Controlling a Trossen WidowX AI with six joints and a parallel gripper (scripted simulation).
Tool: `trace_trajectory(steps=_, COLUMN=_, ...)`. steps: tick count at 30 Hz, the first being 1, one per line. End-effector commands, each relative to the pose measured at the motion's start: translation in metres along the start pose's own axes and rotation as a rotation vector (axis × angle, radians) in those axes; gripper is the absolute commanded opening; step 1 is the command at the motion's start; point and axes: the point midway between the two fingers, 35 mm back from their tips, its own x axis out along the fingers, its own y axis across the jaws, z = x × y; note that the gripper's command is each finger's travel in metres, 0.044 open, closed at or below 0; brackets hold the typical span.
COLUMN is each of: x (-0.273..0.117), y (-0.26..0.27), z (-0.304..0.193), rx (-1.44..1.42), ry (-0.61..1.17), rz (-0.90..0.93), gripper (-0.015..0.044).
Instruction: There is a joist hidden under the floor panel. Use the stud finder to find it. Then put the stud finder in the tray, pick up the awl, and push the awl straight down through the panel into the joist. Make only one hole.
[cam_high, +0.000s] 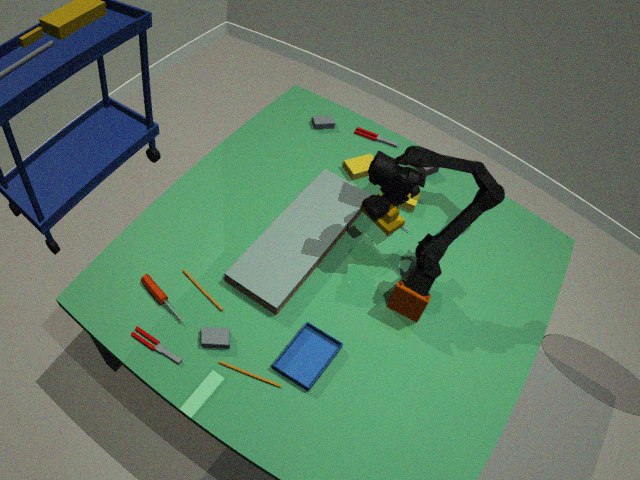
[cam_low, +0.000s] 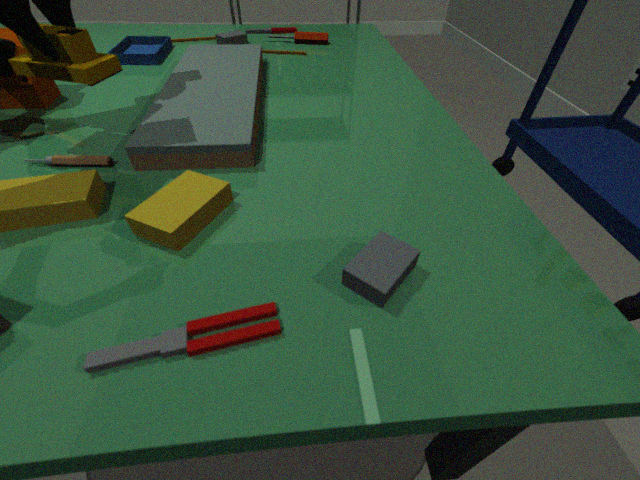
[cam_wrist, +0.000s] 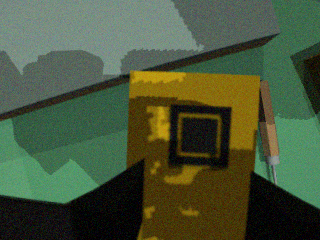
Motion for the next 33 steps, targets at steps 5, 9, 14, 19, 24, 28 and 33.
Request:
trace_trajectory(steps=5, x=-0.003, y=0.002, z=0.037, rx=-0.054, ry=0.006, rz=0.024, gripper=0.0)
trace_trajectory(steps=9, x=-0.002, y=0.003, z=0.055, rx=-0.086, ry=0.009, rz=0.036, gripper=0.0)
trace_trajectory(steps=14, x=0.001, y=0.003, z=0.079, rx=-0.126, ry=0.01, rz=0.05, gripper=0.0)
trace_trajectory(steps=19, x=0.006, y=0.002, z=0.103, rx=-0.167, ry=0.006, rz=0.061, gripper=0.0)
trace_trajectory(steps=24, x=0.012, y=0.0, z=0.127, rx=-0.207, ry=-0.001, rz=0.071, gripper=0.0)
trace_trajectory(steps=28, x=0.019, y=-0.002, z=0.146, rx=-0.24, ry=-0.009, rz=0.076, gripper=0.0)
trace_trajectory(steps=33, x=0.028, y=-0.006, z=0.169, rx=-0.28, ry=-0.02, rz=0.08, gripper=0.0)
